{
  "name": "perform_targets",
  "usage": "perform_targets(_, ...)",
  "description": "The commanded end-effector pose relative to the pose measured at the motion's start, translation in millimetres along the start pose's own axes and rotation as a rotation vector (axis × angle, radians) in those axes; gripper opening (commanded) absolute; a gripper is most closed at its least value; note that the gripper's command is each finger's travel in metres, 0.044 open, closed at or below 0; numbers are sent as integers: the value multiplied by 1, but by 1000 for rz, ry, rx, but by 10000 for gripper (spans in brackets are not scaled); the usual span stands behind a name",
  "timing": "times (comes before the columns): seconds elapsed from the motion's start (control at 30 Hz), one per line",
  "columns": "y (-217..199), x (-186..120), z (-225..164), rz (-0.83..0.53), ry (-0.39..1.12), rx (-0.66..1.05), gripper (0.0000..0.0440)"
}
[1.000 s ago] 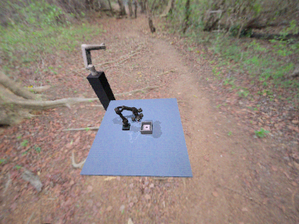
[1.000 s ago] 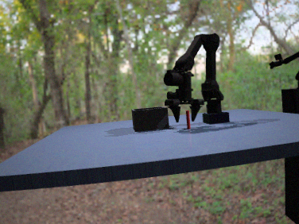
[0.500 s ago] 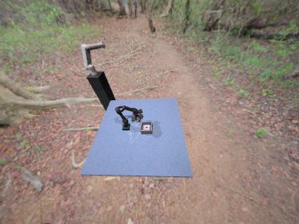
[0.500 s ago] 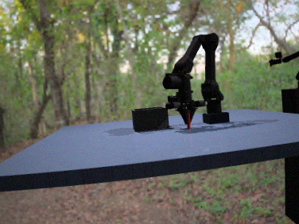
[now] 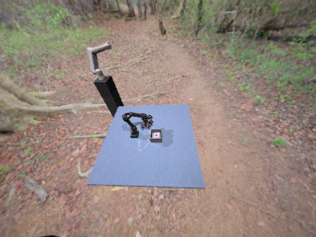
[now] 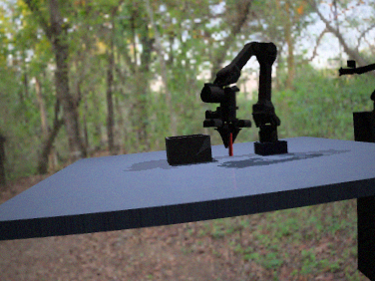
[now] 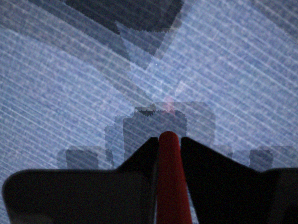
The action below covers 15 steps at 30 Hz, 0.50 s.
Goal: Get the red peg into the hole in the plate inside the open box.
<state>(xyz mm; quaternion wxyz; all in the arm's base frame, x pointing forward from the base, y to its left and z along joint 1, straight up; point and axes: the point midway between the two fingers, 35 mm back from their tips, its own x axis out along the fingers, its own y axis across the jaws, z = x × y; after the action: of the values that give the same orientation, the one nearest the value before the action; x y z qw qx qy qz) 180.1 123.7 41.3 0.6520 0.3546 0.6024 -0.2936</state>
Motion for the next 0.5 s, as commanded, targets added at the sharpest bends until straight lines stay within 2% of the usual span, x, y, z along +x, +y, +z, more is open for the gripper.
perform_targets(0.0, 6, -14, 8, 33, -33, -25, 5)
perform_targets(0.47, 29, -66, 50, 91, -149, -65, 0)
